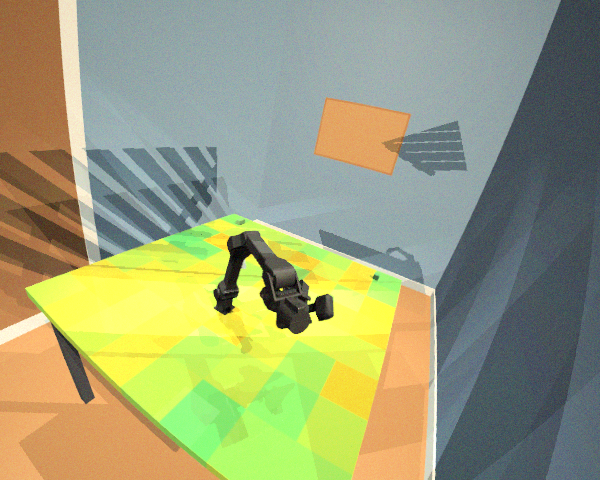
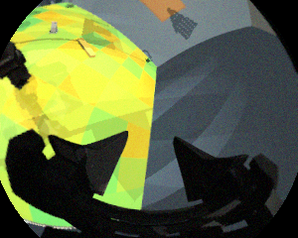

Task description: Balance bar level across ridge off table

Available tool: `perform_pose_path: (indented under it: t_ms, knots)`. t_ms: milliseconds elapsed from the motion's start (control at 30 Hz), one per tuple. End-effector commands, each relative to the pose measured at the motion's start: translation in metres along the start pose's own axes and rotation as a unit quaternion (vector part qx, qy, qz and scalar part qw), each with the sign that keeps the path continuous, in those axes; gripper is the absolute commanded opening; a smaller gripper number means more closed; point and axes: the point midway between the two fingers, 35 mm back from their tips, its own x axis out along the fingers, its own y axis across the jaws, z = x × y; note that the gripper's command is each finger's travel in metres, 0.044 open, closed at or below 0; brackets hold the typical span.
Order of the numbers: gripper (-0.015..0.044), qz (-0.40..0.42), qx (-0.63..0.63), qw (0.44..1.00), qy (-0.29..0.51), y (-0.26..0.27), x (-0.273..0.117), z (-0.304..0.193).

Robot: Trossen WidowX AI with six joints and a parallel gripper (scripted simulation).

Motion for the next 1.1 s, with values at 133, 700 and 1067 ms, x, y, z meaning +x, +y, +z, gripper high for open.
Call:
perform_pose_path:
  t_ms: [133,700,1067]
  knots:
    - [0.0315,0.045,0.011,0.999,-0.013,0.006,0.032,0.022]
    - [0.0315,0.143,0.005,0.989,-0.031,0.024,0.093,0.077]
    - [0.0315,0.205,-0.002,0.978,-0.038,0.043,0.126,0.116]
